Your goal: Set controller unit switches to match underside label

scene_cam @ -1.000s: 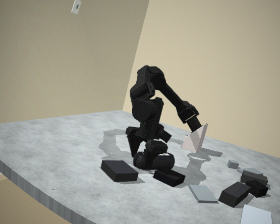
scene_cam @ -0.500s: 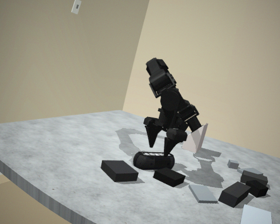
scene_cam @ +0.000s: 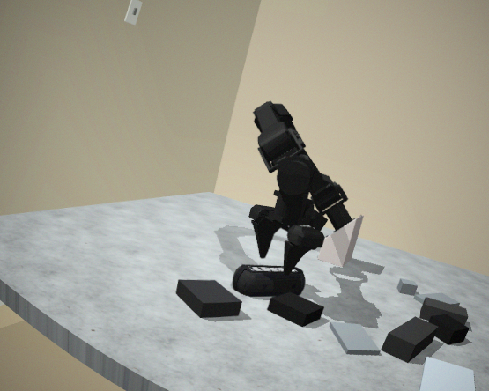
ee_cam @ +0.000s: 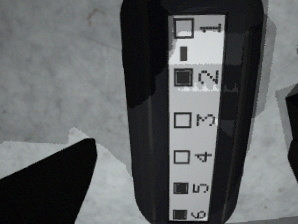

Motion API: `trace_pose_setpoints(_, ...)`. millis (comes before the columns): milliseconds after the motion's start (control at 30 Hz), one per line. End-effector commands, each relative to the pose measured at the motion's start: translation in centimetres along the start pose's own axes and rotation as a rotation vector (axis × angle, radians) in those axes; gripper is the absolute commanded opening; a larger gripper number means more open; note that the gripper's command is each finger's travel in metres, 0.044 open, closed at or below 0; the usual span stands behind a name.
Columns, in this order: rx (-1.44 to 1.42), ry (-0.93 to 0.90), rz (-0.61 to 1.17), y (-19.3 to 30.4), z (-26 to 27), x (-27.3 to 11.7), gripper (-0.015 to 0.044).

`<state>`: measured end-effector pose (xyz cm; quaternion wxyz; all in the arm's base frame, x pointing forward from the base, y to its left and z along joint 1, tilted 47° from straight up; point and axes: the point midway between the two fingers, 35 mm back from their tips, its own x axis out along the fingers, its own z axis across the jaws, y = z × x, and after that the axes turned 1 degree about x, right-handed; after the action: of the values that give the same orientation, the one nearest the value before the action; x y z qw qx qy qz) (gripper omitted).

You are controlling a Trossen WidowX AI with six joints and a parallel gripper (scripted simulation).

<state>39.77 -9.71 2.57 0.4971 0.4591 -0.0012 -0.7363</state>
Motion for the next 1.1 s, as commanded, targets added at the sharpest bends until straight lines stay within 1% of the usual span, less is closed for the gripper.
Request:
trace_pose_setpoints(0,0.004,0.0,-0.002,0.0,0.0,0.0,0.0414)
trace_pose_setpoints(33,0.021,0.004,-0.003,0.0,0.1,0.0,0.0387)
trace_pose_setpoints(100,0.157,0.035,-0.011,0.1,0.4,-0.3,0.0335)
trace_pose_setpoints(300,0.78,0.177,-0.083,0.8,1.6,-1.5,0.0177)
trace_pose_setpoints(533,1.462,0.325,-0.244,1.7,3.2,-3.1,0.0)
trace_pose_setpoints(600,1.525,0.338,-0.265,1.8,3.3,-3.3,0.0)
trace_pose_setpoints(1067,1.525,0.338,-0.265,1.8,3.3,-3.3,0.0)
